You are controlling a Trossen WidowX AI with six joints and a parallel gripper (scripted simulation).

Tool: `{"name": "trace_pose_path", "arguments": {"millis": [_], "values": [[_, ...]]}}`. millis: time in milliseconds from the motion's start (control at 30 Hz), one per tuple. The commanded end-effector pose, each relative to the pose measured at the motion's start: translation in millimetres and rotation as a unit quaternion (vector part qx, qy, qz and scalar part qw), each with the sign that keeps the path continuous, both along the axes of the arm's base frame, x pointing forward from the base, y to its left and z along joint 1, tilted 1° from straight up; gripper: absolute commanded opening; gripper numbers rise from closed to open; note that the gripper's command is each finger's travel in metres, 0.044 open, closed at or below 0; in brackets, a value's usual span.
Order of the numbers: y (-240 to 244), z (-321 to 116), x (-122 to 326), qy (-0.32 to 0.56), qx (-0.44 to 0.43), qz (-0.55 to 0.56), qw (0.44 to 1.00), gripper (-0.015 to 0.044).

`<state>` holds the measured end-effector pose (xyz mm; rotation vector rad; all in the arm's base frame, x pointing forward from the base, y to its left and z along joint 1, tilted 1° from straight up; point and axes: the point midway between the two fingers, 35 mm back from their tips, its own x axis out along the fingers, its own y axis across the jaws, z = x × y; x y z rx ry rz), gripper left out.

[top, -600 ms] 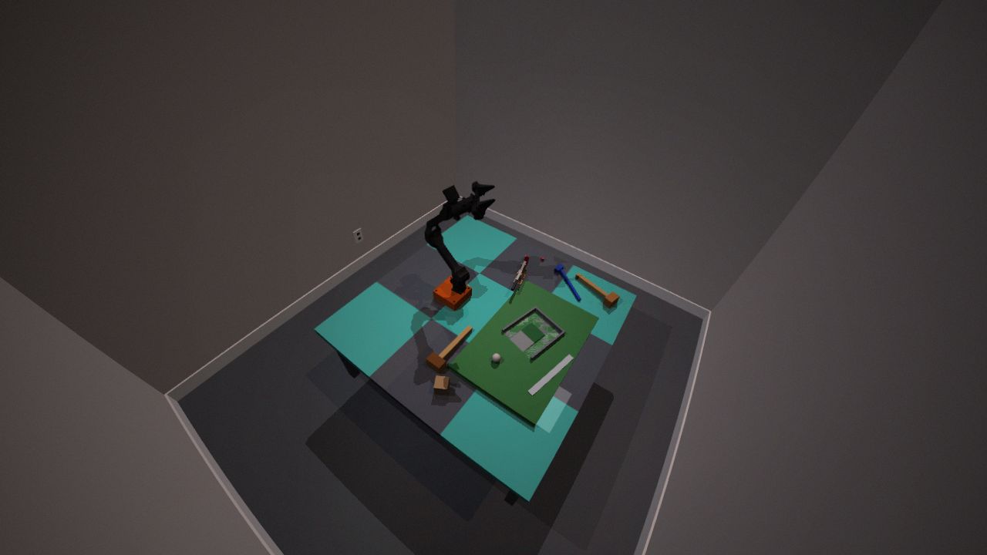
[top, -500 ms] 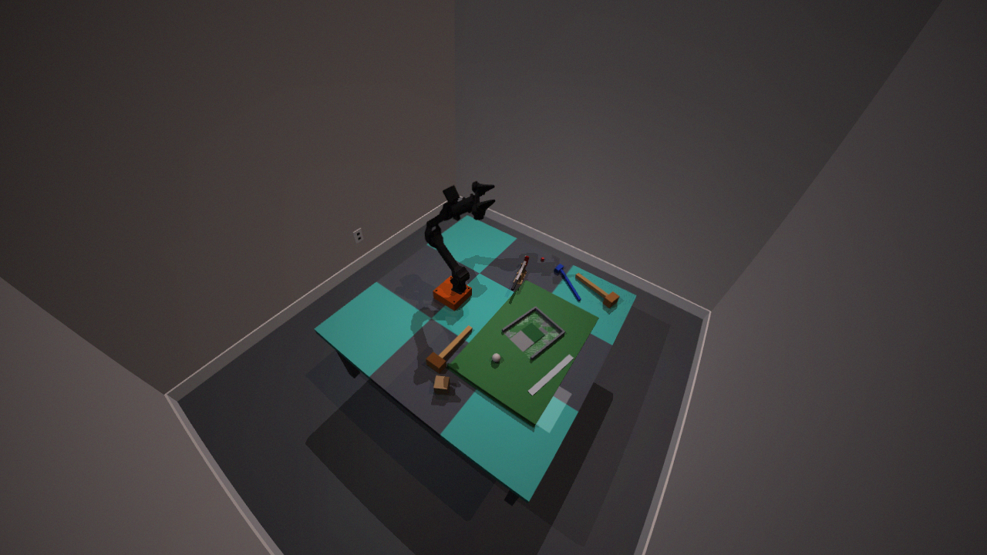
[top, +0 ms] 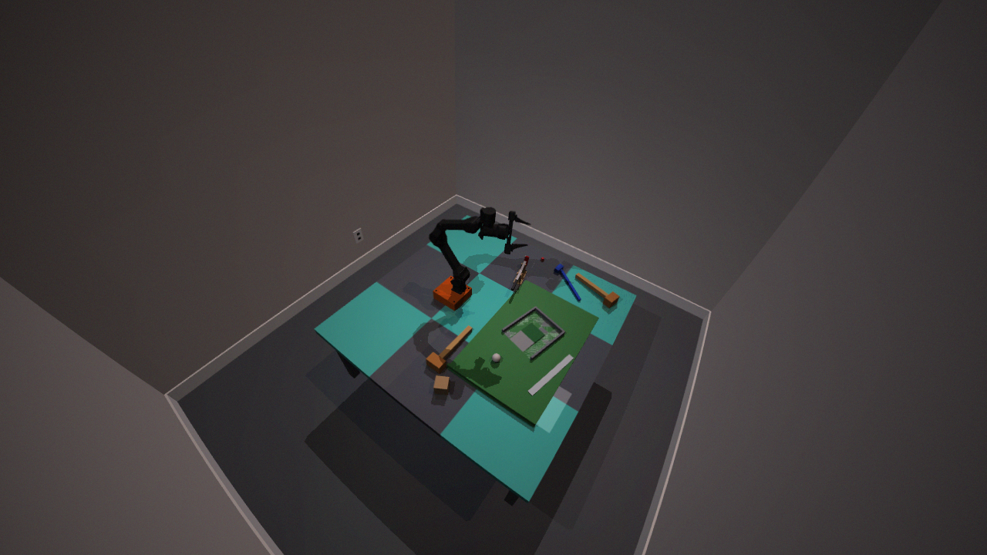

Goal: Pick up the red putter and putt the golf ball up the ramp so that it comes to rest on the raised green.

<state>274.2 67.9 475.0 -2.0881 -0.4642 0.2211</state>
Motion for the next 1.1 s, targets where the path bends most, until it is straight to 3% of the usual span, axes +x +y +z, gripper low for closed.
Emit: {"name": "trace_pose_path", "arguments": {"millis": [0,267,600,833,1067], "values": [[19.4,-58.8,32.0,0.135,0.051,0.018,0.989,0.044],[64.9,-184.3,57.1,0.4,0.116,0.009,0.909,0.044],[104.2,-315.1,21.4,0.641,0.125,-0.084,0.753,0.044],[115.0,-381.9,-22.0,0.744,0.086,-0.172,0.64,0.044],[115.0,-384.7,-23.0,0.746,0.085,-0.174,0.637,0.044]]}}
